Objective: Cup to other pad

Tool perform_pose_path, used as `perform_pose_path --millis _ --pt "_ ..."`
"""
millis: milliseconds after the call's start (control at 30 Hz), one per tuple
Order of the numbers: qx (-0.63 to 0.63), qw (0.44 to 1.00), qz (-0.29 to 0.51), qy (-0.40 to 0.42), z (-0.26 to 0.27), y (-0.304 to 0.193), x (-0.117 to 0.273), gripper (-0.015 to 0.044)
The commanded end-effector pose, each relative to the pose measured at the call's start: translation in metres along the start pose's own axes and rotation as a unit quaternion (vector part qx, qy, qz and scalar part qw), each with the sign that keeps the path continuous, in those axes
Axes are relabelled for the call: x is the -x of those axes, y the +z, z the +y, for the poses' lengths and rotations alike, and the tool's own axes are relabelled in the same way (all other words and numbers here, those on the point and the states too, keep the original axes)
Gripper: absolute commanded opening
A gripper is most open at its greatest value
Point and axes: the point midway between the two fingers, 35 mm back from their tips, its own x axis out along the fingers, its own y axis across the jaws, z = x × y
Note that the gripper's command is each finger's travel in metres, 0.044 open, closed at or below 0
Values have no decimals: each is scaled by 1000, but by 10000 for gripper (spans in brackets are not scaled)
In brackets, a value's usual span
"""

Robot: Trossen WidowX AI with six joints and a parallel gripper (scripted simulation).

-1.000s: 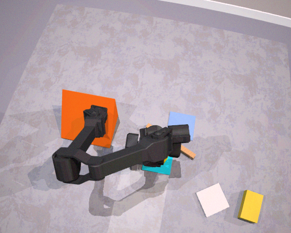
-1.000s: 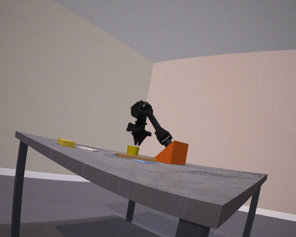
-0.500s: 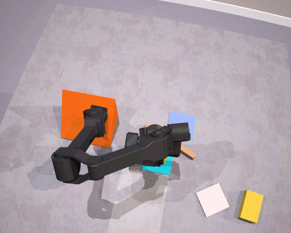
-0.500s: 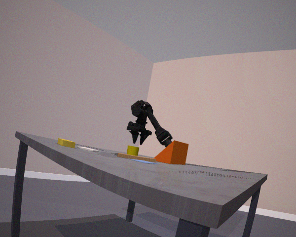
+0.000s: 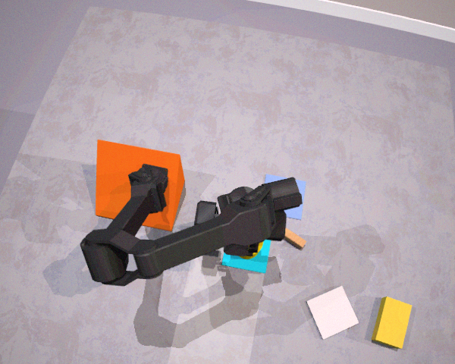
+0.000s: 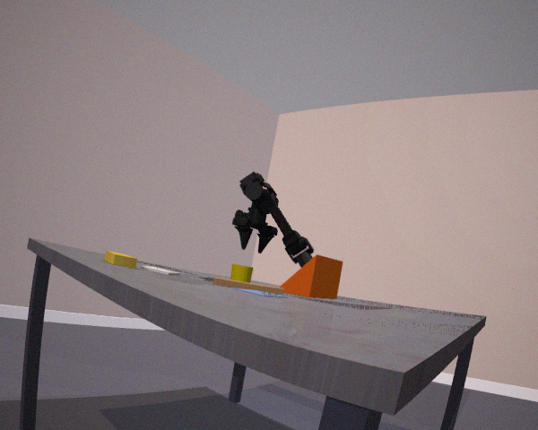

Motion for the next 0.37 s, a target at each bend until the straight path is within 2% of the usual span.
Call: perform_pose_path --millis 0,133,333 --pt "-4 1000 2 1 1 0 15 440" --pt "-5 1000 1 1 0 0 27 440" --pt "-1 1000 0 2 0 0 23 440"
